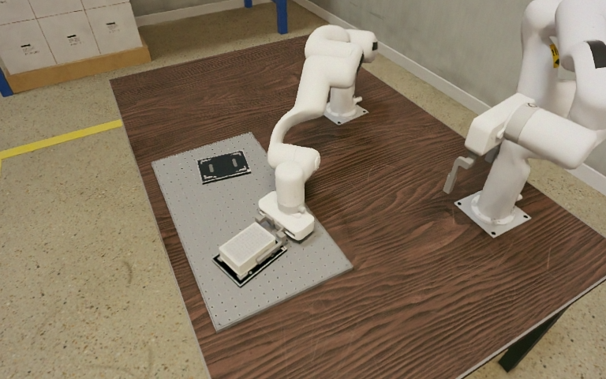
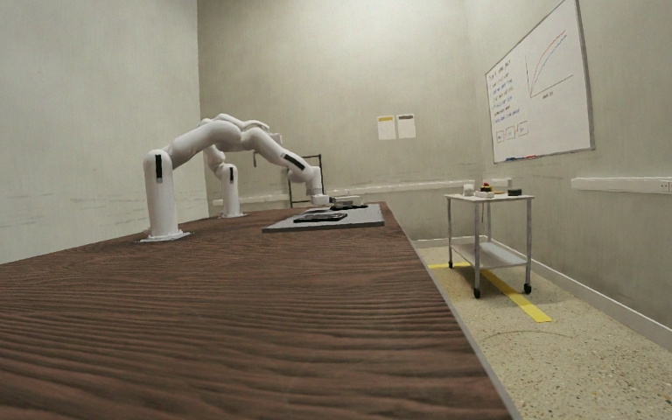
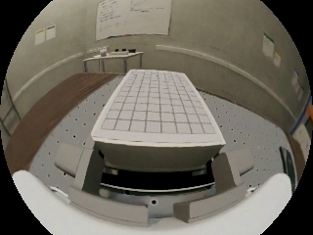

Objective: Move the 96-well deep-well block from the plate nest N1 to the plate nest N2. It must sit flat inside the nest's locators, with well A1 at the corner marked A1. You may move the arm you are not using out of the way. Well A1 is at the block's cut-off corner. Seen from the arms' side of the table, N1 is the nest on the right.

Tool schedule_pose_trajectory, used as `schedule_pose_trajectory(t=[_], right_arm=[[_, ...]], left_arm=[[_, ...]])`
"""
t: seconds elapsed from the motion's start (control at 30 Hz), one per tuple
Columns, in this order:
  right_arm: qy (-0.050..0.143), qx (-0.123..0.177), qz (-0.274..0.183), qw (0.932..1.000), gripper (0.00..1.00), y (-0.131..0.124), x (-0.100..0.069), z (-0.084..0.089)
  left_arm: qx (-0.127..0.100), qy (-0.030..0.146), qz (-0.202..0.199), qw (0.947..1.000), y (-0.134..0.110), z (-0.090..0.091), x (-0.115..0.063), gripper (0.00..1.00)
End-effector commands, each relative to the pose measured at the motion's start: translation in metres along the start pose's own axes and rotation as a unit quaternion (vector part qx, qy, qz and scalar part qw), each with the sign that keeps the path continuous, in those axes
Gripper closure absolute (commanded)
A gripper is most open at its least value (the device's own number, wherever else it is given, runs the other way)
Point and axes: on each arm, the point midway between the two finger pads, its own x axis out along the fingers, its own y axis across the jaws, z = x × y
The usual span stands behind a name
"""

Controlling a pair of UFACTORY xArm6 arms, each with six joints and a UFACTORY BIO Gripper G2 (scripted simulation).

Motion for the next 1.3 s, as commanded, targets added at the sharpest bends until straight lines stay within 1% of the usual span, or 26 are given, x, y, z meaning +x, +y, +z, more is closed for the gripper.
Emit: schedule_pose_trajectory(t=[0.0,0.07,0.1,1.23,1.27], right_arm=[[-0.003,0.001,0.000,1.0000,1.00,0.0007,0.0013,0.0029],[-0.003,0.001,0.000,1.0000,1.00,0.0007,0.0013,0.0029],[-0.003,0.001,0.000,1.0000,0.63,0.0007,0.0013,0.0029],[-0.003,0.001,0.000,1.0000,0.63,0.0007,0.0014,0.0029],[-0.003,0.001,0.000,1.0000,0.63,0.0007,0.0014,0.0055]], left_arm=[[0.000,-0.001,-0.001,1.0000,-0.0005,0.0003,-0.0009,0.00],[0.000,-0.001,-0.001,1.0000,-0.0005,0.0003,-0.0009,0.00],[0.000,-0.001,-0.001,1.0000,-0.0005,0.0003,-0.0009,0.00],[0.000,-0.001,-0.001,1.0000,-0.0005,0.0003,-0.0009,0.00],[0.000,-0.001,-0.001,1.0000,-0.0005,0.0003,-0.0009,0.00]])
